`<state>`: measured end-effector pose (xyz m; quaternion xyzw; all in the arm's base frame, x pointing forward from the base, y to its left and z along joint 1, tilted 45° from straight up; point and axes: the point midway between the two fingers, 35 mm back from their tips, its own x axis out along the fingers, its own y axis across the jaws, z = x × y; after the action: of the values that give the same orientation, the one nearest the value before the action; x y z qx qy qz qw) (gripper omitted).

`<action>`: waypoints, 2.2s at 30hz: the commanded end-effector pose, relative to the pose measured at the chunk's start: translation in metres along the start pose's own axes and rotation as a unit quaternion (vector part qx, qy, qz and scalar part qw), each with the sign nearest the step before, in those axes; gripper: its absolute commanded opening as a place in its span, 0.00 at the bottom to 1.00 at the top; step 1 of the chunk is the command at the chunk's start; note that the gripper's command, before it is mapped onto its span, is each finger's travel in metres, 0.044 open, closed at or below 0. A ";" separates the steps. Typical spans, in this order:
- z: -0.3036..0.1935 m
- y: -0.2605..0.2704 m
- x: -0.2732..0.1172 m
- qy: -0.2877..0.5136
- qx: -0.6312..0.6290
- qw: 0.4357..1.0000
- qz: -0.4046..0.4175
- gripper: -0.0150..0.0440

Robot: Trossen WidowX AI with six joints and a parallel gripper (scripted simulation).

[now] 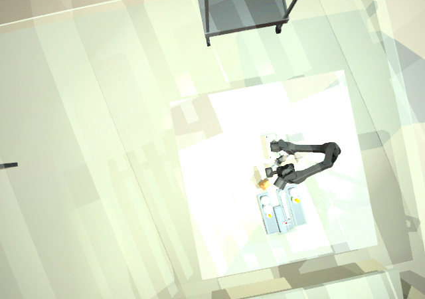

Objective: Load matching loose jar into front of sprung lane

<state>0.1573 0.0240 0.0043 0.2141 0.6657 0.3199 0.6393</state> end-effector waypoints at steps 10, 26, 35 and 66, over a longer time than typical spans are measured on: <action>-0.001 0.001 0.018 0.000 0.002 1.000 0.003 1.00; -0.001 0.001 0.018 0.000 0.002 1.000 0.003 0.49; 0.002 -0.004 -0.022 -0.001 0.004 1.000 -0.003 0.25; 0.074 -0.005 -0.065 -0.003 -0.021 1.000 -0.009 0.25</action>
<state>0.2228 -0.0202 0.0514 0.1970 0.6622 0.3247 0.6460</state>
